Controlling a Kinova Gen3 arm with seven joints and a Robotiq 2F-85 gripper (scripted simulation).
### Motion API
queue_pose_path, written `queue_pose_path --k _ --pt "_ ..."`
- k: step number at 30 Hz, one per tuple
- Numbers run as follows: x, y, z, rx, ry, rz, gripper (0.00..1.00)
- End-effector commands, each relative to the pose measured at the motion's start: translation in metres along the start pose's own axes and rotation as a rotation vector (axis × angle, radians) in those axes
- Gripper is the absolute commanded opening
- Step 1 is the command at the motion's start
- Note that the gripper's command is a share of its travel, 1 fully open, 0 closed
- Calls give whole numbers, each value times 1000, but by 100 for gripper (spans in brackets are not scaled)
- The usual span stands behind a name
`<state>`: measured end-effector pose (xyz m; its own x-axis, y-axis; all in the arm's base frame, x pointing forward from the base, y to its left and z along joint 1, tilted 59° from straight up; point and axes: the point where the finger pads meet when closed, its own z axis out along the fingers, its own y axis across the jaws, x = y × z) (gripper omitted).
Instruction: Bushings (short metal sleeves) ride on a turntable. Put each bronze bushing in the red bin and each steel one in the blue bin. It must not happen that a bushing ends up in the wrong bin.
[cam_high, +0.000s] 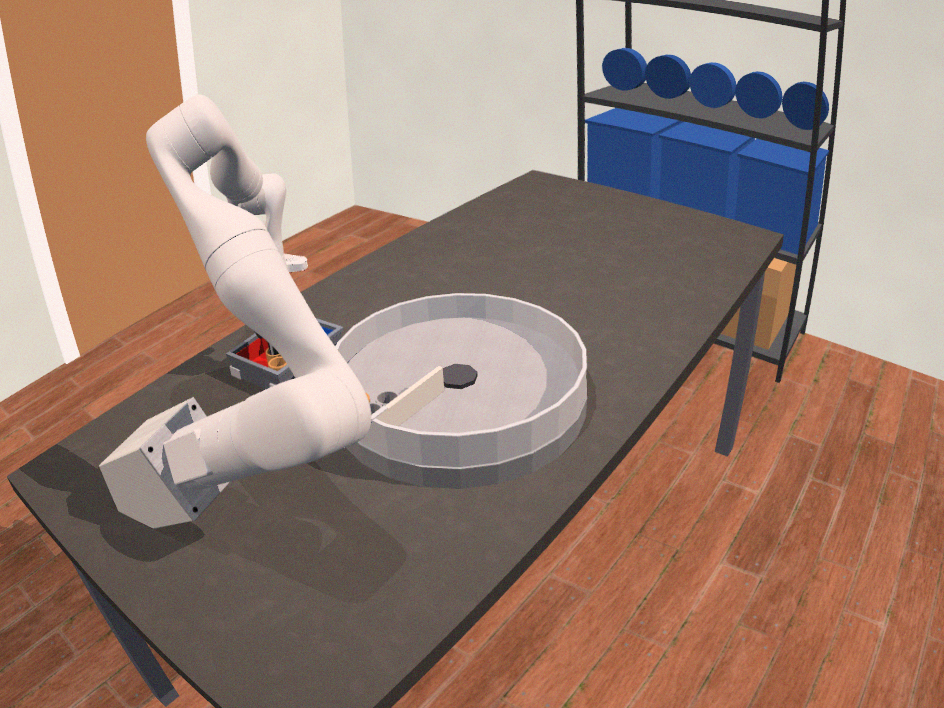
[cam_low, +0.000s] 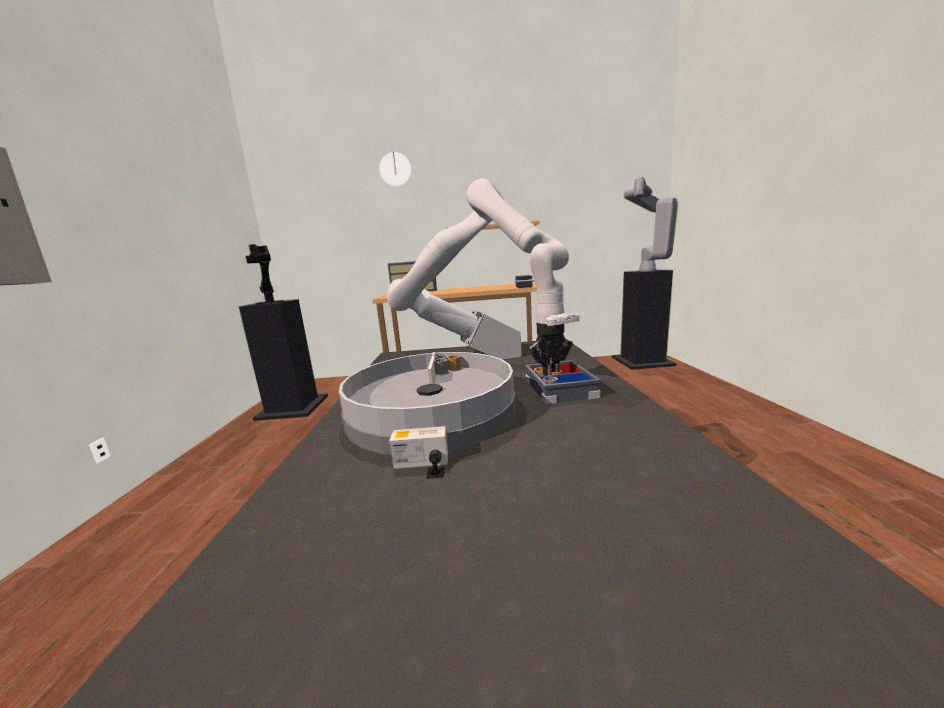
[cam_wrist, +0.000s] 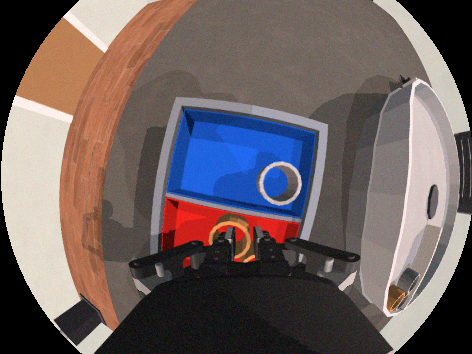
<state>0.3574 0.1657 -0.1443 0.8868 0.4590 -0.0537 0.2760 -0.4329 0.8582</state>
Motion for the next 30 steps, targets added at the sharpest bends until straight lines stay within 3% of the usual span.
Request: queue_pose_path --k 1,30 --pt "1 -1 -3 2 2 0 19" --pt "1 -1 -10 2 3 0 19"
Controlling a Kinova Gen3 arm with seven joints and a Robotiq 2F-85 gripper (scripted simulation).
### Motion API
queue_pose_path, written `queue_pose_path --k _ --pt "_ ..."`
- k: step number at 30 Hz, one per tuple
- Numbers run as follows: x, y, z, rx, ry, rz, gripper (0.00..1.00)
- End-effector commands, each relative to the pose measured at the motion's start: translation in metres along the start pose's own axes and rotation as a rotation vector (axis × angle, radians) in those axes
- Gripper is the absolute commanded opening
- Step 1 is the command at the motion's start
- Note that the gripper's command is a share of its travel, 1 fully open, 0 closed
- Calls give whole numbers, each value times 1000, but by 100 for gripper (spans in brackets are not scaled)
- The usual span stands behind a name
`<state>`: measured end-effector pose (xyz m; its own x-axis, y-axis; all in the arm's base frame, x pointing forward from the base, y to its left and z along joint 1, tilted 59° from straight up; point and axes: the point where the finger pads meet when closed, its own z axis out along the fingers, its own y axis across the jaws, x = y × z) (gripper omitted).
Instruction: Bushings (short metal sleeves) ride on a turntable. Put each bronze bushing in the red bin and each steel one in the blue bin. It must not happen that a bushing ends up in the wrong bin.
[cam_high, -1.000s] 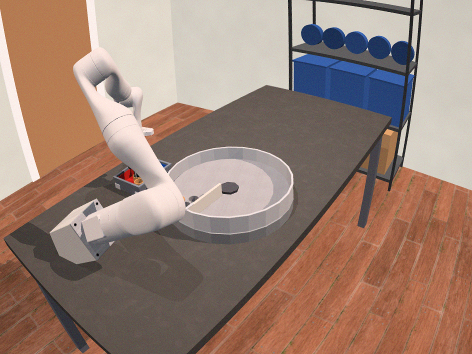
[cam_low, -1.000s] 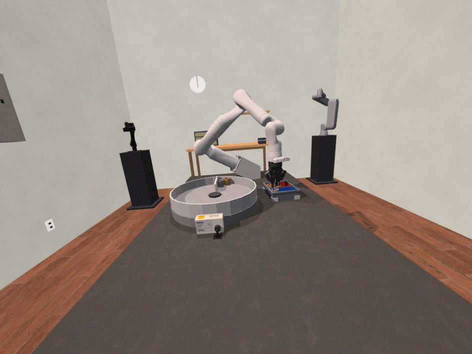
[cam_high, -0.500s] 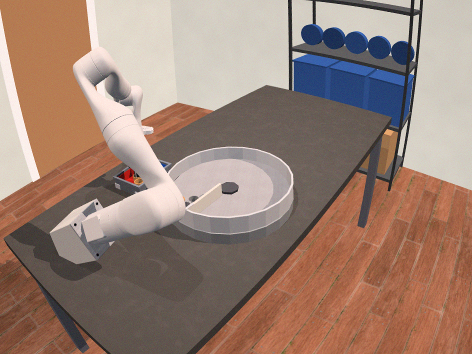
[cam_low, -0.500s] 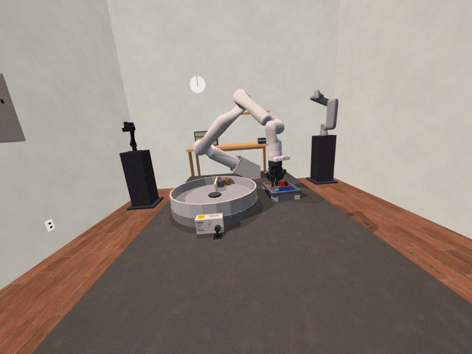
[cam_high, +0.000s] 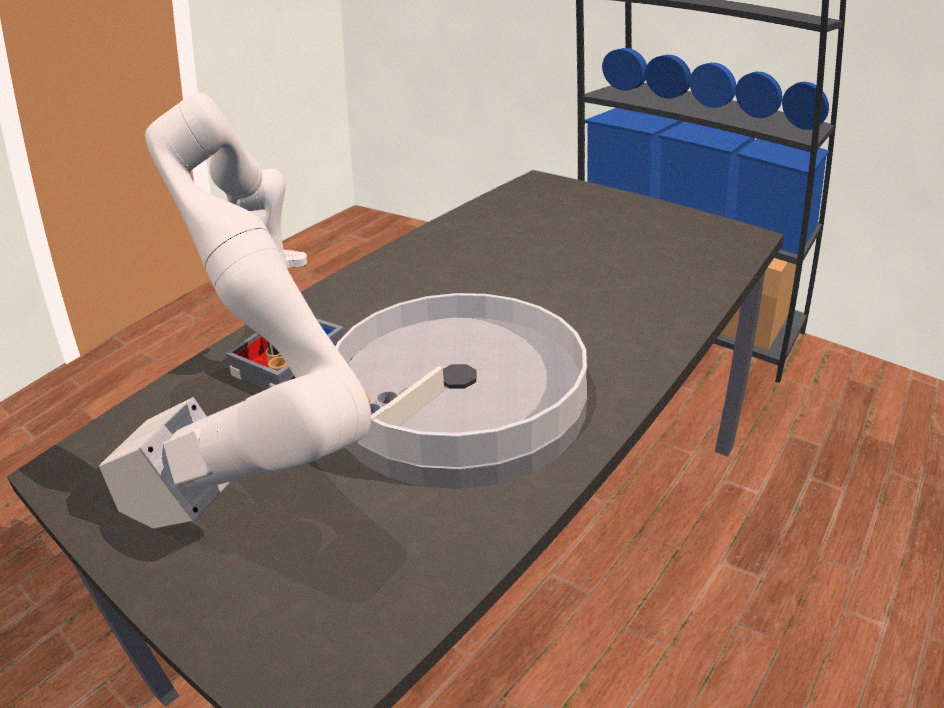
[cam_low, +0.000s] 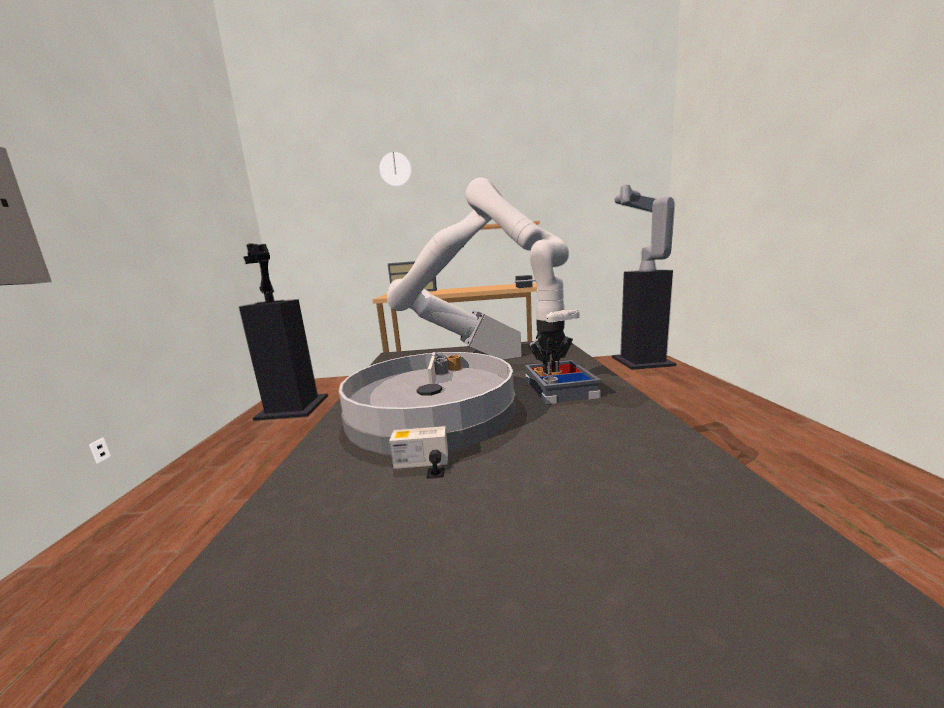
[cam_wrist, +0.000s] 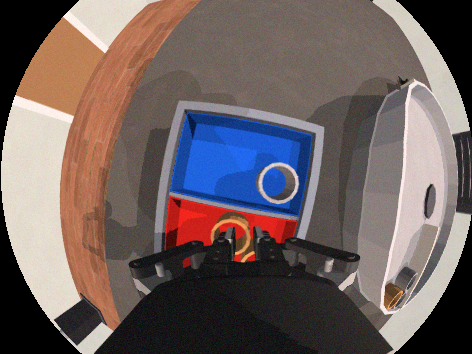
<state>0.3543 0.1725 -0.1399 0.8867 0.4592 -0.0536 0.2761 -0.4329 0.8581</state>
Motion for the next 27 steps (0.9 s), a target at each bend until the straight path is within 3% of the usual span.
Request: queue_pose_path --k 1,27 --pt "1 0 -2 2 2 0 19" --pt "1 -1 -10 2 2 0 19"
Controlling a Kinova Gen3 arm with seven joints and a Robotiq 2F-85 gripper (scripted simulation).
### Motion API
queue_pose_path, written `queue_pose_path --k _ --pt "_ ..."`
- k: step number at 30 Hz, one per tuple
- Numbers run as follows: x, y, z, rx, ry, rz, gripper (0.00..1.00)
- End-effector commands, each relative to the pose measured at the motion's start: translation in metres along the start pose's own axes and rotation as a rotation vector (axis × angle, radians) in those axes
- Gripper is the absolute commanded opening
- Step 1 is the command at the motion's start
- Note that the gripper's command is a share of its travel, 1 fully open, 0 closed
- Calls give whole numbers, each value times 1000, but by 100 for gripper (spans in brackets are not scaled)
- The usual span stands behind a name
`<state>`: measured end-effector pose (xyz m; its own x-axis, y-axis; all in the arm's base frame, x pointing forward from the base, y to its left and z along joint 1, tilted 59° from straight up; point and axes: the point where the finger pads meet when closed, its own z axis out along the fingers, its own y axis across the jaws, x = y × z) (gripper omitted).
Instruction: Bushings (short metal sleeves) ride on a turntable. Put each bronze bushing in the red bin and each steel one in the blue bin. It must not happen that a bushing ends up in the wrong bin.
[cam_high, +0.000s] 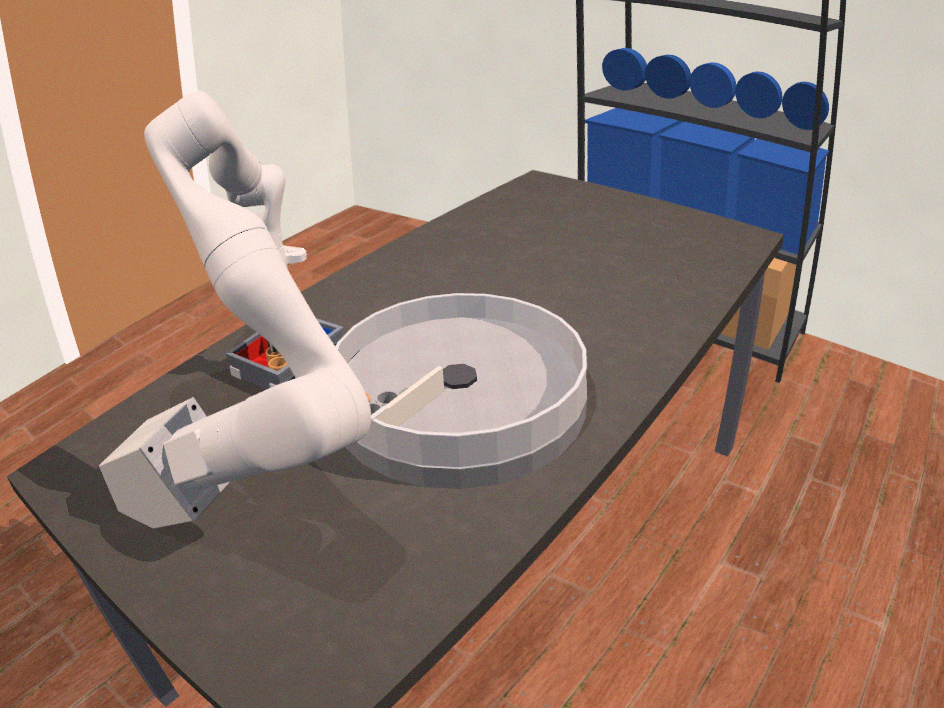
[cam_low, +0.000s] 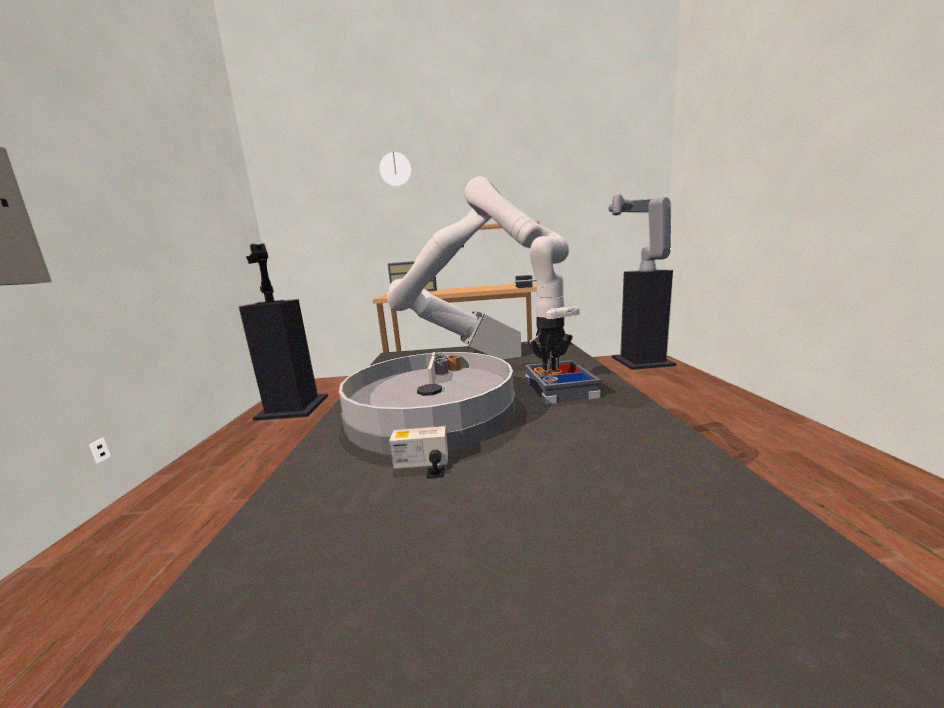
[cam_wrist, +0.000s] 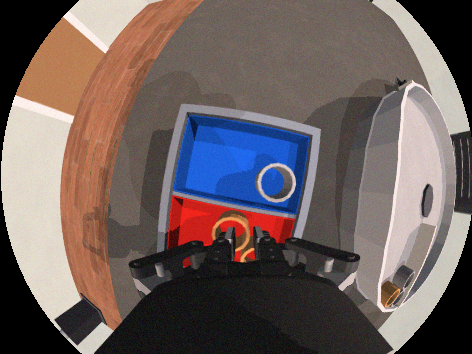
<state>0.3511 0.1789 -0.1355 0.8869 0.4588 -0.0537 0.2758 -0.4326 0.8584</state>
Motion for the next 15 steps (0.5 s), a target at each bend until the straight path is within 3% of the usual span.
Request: queue_pose_path --k 1,15 --pt "1 -1 -2 2 3 0 19" --pt "1 -1 -5 2 3 0 19"
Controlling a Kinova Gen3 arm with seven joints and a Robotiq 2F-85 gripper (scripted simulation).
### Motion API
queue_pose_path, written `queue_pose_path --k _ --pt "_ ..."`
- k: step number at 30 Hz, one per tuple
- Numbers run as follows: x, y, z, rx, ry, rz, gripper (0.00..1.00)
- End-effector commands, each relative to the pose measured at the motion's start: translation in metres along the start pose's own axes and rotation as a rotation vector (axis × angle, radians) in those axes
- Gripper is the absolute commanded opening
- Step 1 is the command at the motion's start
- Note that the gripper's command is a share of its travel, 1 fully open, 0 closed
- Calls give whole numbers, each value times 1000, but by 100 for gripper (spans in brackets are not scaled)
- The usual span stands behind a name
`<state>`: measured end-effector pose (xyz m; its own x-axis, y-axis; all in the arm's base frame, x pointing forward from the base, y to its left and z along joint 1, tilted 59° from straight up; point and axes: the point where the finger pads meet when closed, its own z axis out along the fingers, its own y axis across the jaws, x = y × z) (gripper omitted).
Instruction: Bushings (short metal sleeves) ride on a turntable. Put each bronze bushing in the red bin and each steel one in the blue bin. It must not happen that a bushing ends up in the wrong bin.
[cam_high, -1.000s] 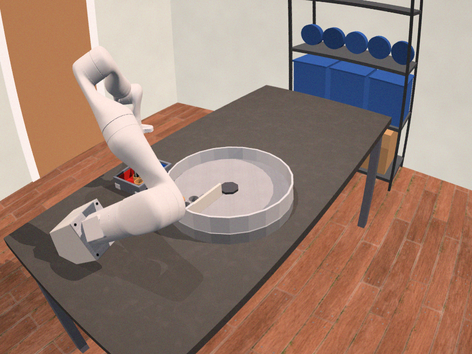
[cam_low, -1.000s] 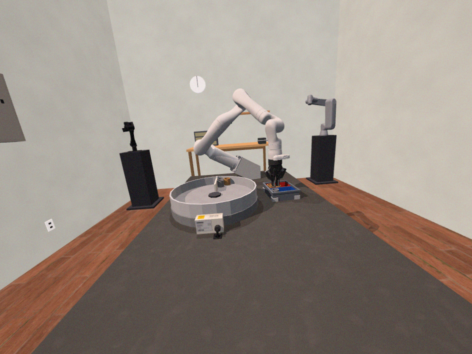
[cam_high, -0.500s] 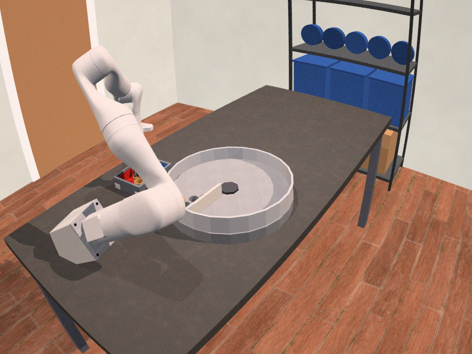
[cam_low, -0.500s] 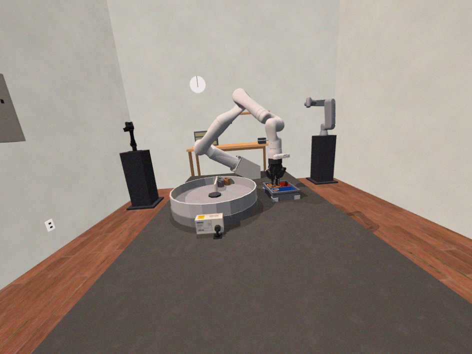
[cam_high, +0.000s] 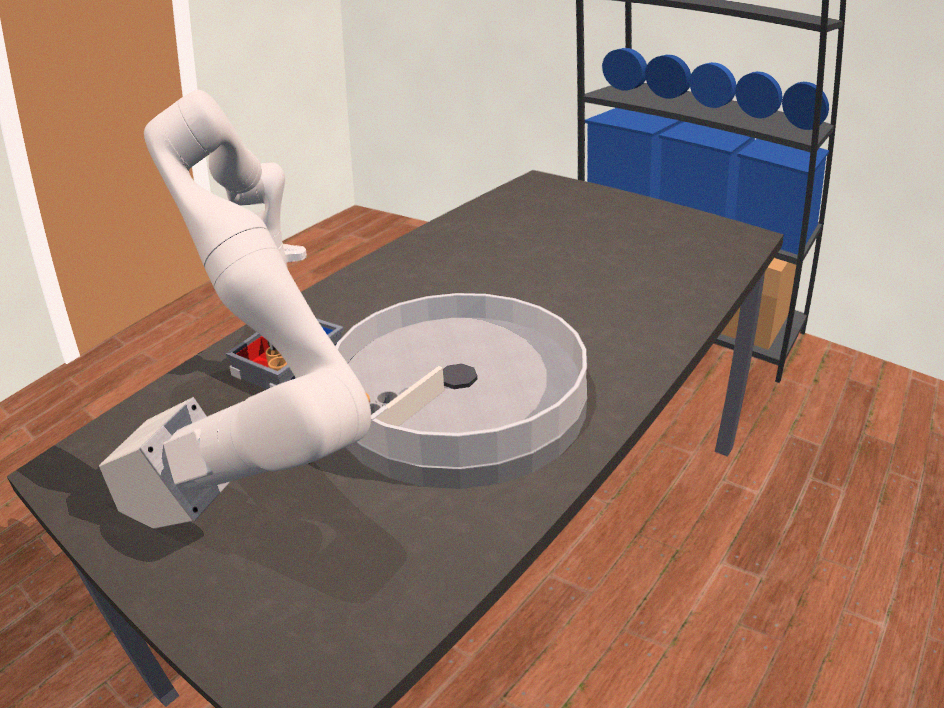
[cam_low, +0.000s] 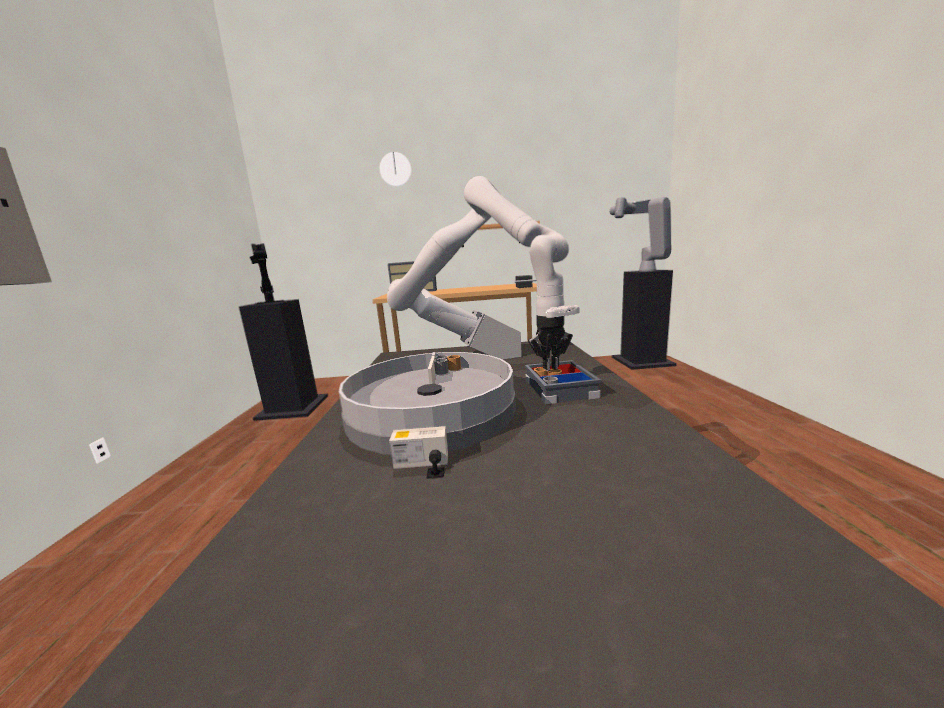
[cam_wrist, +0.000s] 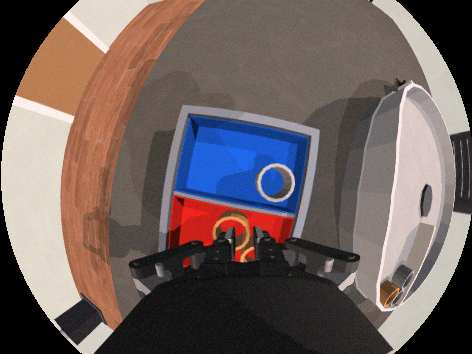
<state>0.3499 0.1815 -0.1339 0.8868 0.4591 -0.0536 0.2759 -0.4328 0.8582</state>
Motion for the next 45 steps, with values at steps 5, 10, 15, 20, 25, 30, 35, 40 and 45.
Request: queue_pose_path --k 5,10,15,20,25,30,35,40,45 --pt "1 -1 -5 2 2 0 19" --pt "1 -1 -5 2 2 0 19" --pt "0 0 -51 2 2 0 19" --pt "0 0 -74 2 2 0 19" --pt "0 0 -109 2 2 0 19" --pt "0 0 -120 2 2 0 19" --pt "0 0 -120 2 2 0 19" --pt "0 0 -120 2 2 0 19" --pt "0 0 -120 2 2 0 19"
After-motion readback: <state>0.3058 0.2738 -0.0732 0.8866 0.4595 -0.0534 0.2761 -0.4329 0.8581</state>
